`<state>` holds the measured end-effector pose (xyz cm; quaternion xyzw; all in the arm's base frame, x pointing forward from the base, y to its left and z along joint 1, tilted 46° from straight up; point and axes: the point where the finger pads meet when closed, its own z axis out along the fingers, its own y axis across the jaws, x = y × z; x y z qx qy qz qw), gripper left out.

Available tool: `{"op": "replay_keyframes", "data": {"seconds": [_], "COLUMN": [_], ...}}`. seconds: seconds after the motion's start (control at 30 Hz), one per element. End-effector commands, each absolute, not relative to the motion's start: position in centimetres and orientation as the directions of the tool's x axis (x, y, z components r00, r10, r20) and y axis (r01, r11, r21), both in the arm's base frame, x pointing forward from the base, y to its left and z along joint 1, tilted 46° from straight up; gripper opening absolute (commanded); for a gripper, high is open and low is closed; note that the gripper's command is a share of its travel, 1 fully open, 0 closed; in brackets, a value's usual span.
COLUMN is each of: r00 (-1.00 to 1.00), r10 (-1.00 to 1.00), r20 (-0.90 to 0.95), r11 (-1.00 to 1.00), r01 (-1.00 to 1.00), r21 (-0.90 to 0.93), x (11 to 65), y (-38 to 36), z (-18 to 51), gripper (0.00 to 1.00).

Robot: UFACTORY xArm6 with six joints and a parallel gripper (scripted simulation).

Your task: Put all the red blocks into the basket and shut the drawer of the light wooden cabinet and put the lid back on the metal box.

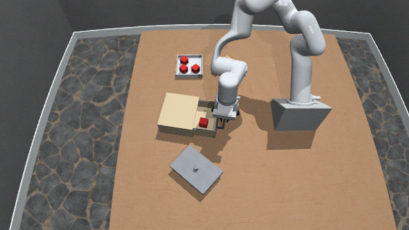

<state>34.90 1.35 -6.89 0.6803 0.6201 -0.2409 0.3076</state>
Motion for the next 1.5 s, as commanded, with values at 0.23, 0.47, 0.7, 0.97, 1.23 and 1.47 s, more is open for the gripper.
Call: {"op": "replay_keyframes", "data": {"seconds": [0.23, 0.47, 0.7, 0.97, 1.23, 1.47], "r00": [0.116, 0.116, 0.116, 0.116, 0.116, 0.116], "r10": [0.697, 0.697, 0.697, 0.697, 0.697, 0.697], "r20": [-0.708, -0.708, -0.708, -0.708, -0.708, -0.708], "r11": [-0.041, -0.041, -0.041, -0.041, -0.041, -0.041], "r01": [0.992, 0.992, 0.992, 0.992, 0.992, 0.992], "r21": [0.122, 0.122, 0.122, 0.122, 0.122, 0.122], "x": [34.8, 34.7, 34.6, 34.5, 34.4, 34.4], "y": [3.7, 5.3, 7.2, 8.5, 9.3, 9.4], "z": [-4.6, -3.1, -1.3, 0.0, 0.8, 0.9], "gripper": [0.24, 0.24, 0.24, 0.24, 0.24, 0.24]}}
